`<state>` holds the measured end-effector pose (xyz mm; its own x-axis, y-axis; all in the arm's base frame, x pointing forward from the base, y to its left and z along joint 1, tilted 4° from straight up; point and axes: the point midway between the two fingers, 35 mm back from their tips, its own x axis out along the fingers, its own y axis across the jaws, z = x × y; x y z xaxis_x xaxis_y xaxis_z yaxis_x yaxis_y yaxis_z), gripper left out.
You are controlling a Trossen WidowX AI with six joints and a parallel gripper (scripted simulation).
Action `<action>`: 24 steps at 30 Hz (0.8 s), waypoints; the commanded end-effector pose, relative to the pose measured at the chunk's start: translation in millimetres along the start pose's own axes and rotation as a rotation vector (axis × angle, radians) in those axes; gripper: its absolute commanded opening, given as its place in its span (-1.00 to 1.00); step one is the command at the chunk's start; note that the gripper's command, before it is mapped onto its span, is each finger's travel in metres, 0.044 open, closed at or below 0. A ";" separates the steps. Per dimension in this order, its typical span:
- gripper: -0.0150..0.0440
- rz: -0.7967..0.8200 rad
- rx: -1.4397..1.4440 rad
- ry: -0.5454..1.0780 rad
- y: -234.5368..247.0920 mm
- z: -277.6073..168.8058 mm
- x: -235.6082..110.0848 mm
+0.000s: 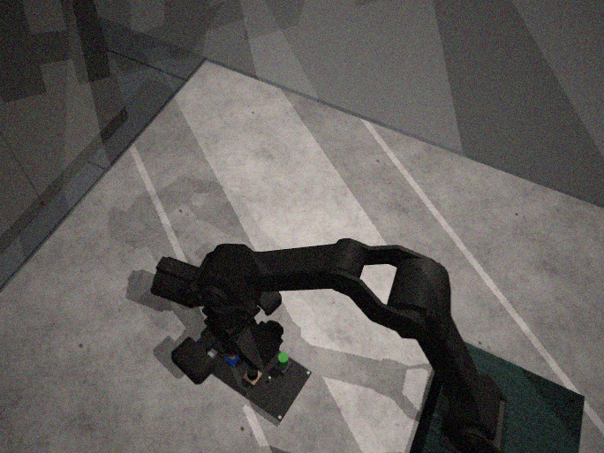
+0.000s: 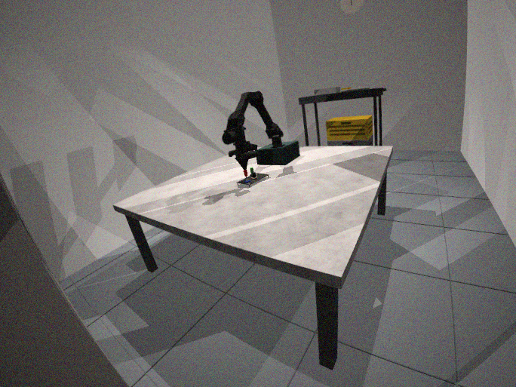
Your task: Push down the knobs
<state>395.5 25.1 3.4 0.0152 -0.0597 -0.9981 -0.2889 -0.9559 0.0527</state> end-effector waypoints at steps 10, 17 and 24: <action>-0.49 0.006 -0.004 -0.005 0.4 -1.9 19.4; -0.49 0.006 -0.004 -0.005 0.4 -1.9 22.3; -0.49 0.006 -0.004 -0.005 0.4 -1.9 25.4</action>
<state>395.4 24.6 -5.1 0.0182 -0.0594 -0.9981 -0.2885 -0.9561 0.0516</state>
